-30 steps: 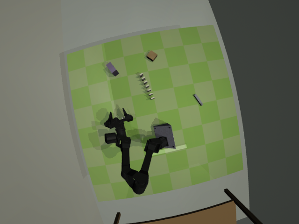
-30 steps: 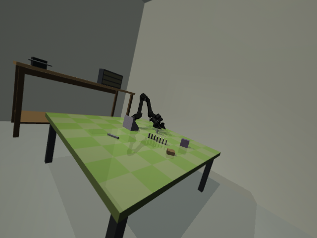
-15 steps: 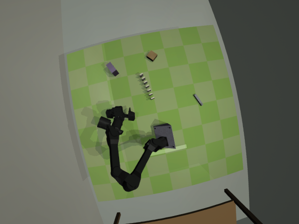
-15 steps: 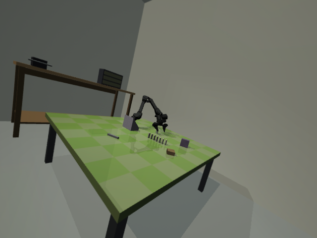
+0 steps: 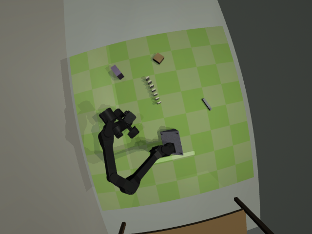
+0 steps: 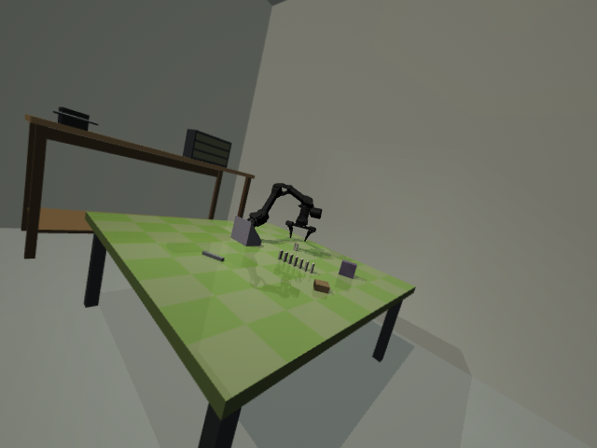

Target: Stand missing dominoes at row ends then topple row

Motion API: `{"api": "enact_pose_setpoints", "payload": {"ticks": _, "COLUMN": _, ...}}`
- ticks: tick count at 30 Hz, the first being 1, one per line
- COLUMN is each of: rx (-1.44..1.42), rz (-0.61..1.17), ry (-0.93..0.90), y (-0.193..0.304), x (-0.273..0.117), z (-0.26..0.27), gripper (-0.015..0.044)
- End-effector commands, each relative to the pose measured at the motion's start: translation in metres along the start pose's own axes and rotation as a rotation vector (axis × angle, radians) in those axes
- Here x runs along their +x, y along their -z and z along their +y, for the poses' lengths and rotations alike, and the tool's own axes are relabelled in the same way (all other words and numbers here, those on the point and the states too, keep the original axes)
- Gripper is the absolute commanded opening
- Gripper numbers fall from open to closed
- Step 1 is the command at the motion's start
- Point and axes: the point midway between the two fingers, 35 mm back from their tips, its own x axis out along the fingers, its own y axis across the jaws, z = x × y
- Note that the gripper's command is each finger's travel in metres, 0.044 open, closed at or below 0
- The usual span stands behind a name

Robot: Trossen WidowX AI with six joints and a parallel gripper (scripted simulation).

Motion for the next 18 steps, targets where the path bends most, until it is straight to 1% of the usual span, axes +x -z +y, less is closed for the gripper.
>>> {"api": "enact_pose_setpoints", "payload": {"ticks": 1, "rx": 0.314, "rz": 0.189, "ry": 0.068, "y": 0.018, "x": -0.029, "z": -0.001, "gripper": 0.0440}}
{"api": "enact_pose_setpoints", "payload": {"ticks": 11, "rx": 0.314, "rz": 0.188, "ry": 0.069, "y": 0.018, "x": -0.028, "z": -0.001, "gripper": 0.0440}}
{"api": "enact_pose_setpoints", "payload": {"ticks": 18, "rx": 0.312, "rz": 0.187, "ry": 0.068, "y": 0.026, "x": 0.017, "z": -0.001, "gripper": 0.0440}}
